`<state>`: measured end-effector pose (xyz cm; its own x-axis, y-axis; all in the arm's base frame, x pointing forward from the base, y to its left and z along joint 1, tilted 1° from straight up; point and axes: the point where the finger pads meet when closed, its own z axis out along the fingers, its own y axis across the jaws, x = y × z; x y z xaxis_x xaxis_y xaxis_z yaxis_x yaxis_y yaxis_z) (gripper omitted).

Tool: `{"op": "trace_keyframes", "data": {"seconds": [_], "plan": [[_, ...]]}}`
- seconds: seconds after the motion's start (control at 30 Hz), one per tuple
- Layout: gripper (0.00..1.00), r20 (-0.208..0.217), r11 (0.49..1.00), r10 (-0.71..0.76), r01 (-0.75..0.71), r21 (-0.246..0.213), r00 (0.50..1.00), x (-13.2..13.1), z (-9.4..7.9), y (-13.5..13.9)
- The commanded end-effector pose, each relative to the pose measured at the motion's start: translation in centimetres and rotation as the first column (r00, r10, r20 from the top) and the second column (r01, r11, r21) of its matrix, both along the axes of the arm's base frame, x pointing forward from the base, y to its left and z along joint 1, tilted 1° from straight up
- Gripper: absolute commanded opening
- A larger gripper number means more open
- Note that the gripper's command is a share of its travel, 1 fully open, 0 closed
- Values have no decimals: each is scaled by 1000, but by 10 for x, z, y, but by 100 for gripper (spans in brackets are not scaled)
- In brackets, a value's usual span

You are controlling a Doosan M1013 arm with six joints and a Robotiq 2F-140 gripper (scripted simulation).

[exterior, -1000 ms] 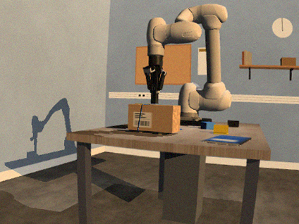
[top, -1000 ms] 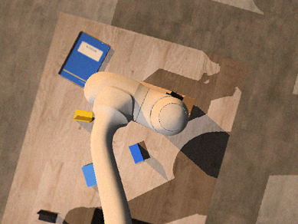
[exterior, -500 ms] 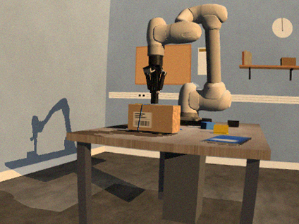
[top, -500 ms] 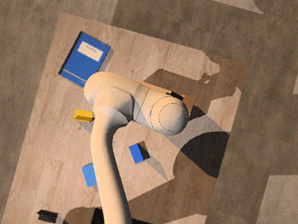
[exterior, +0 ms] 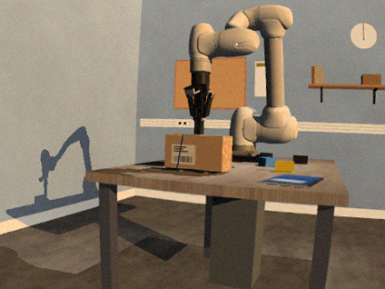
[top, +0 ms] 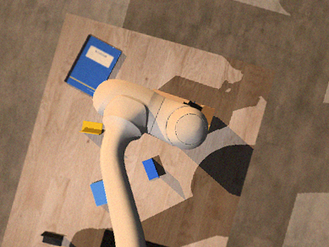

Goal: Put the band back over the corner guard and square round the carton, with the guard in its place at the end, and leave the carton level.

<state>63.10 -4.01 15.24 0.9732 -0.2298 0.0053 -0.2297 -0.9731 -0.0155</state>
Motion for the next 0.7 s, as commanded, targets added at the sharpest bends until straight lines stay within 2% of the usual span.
{"op": "trace_keyframes", "data": {"seconds": [0.0, 0.67], "plan": [[18, 1, 1000, 0, 0, 0, 1000, 0, 0, 0], [18, 1, 1000, 0, 0, 0, 1000, 0, -3, 0]]}}
